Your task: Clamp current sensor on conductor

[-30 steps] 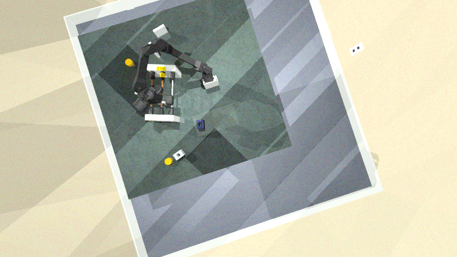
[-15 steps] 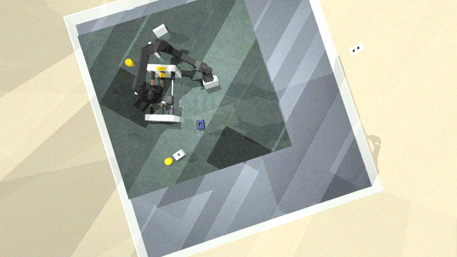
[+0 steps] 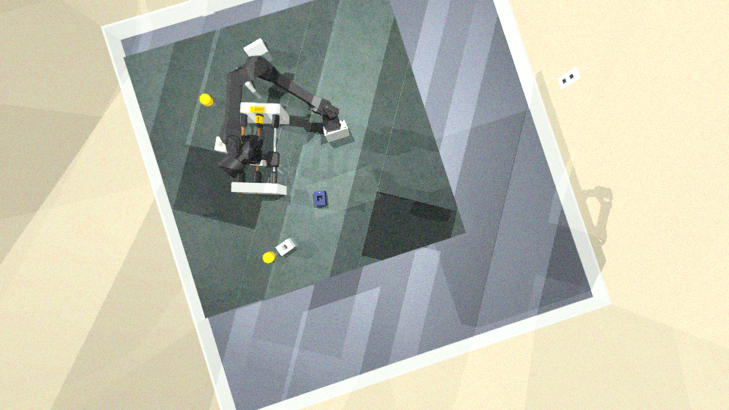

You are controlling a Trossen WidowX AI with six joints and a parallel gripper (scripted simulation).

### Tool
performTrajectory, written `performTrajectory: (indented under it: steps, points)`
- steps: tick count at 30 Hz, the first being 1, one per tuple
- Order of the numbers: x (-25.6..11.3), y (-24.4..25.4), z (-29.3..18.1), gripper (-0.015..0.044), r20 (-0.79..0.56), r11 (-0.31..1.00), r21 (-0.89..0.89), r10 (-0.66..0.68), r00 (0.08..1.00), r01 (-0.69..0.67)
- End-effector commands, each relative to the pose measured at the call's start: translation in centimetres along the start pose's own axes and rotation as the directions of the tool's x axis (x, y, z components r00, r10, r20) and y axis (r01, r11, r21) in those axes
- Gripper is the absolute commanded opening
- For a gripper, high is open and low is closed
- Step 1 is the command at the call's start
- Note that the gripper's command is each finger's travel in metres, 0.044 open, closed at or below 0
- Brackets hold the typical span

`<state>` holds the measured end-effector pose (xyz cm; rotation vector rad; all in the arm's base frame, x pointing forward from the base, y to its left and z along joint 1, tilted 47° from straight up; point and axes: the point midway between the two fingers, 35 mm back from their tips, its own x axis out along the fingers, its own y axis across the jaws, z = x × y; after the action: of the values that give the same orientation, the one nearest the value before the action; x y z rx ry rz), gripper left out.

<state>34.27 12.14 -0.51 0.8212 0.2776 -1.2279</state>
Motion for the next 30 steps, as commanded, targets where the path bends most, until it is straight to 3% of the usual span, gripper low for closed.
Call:
performTrajectory:
  steps: [1, 17, 30]
  points:
    - [-0.95, 0.23, -0.41, 0.0, -0.019, 0.999, 0.001, 0.046, 0.999, -0.046]
    - [-0.65, 0.03, -0.37, 0.0, -0.015, 0.999, 0.002, 0.032, 0.999, -0.032]
    - [-0.65, 0.03, -0.37, 0.0341, -0.015, 0.999, 0.002, 0.032, 0.999, -0.032]
